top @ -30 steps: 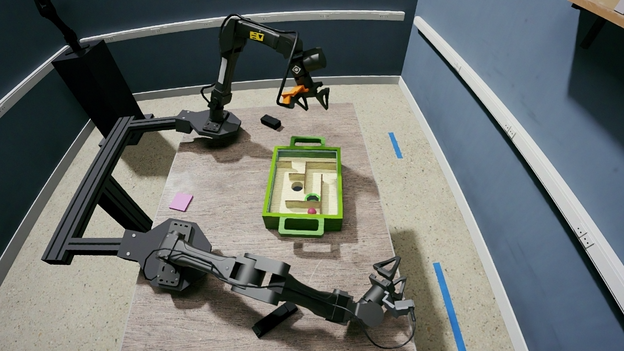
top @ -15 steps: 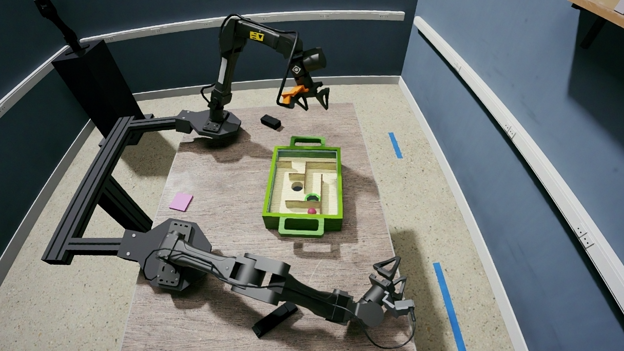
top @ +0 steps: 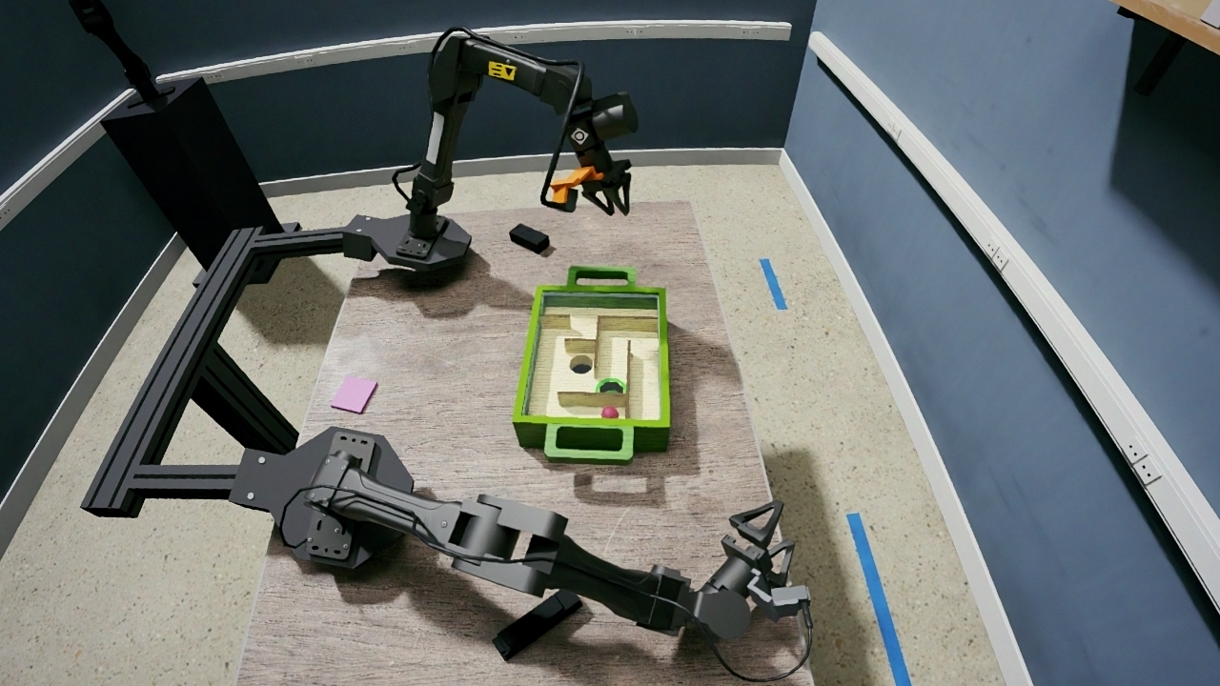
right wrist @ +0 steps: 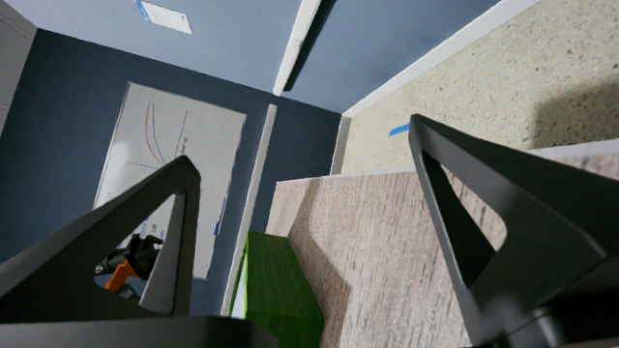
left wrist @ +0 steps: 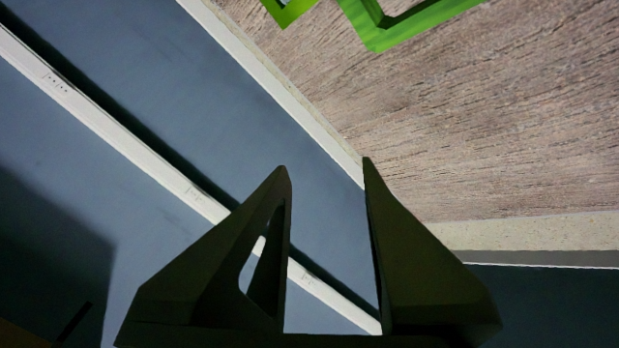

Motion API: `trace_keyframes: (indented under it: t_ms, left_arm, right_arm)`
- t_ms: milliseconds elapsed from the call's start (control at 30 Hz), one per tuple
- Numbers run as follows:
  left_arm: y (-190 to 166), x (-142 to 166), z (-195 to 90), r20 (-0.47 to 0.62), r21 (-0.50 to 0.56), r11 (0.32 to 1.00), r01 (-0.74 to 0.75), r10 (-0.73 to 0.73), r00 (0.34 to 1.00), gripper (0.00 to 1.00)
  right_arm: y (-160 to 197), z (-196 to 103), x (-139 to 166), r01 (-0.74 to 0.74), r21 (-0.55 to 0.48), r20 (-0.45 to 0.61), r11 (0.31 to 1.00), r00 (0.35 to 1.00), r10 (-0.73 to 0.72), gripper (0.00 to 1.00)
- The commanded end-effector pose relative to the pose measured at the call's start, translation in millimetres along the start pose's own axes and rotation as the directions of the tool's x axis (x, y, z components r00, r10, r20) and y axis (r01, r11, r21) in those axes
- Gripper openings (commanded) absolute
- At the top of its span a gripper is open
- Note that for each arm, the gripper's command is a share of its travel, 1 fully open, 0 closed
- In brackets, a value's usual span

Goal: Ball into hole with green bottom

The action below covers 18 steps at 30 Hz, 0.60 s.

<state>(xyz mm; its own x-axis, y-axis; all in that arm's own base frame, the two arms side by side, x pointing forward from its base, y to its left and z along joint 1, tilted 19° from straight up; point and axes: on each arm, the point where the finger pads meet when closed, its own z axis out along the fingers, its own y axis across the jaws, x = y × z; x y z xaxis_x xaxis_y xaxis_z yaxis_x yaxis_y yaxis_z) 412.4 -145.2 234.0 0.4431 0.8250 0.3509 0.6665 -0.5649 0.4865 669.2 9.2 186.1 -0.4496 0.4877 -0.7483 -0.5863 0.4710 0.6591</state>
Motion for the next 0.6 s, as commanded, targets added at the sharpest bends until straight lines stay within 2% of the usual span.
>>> trace_keyframes:
  t_ms: [0, 133, 167, 567]
  left_arm:
    - [5.4, -1.0, -9.4, 0.007, -0.025, 1.000, 0.003, -0.003, 1.000, 0.36]
    - [5.4, -1.0, -9.4, 0.007, -0.025, 1.000, 0.003, -0.003, 1.000, 0.36]
    - [5.4, -1.0, -9.4, 0.007, -0.025, 1.000, 0.003, -0.003, 1.000, 0.36]
    - [5.4, -1.0, -9.4, 0.007, -0.025, 1.000, 0.003, -0.003, 1.000, 0.36]
  right_arm:
    - [17.9, 4.0, -12.6, 0.046, -0.025, 0.008, 0.999, 0.999, -0.046, 1.00]
    - [17.9, 4.0, -12.6, 0.046, -0.025, 0.008, 0.999, 0.999, -0.046, 1.00]
    - [17.9, 4.0, -12.6, 0.046, -0.025, 0.008, 0.999, 0.999, -0.046, 0.36]
    - [17.9, 4.0, -12.6, 0.046, -0.025, 0.008, 0.999, 0.999, -0.046, 0.36]
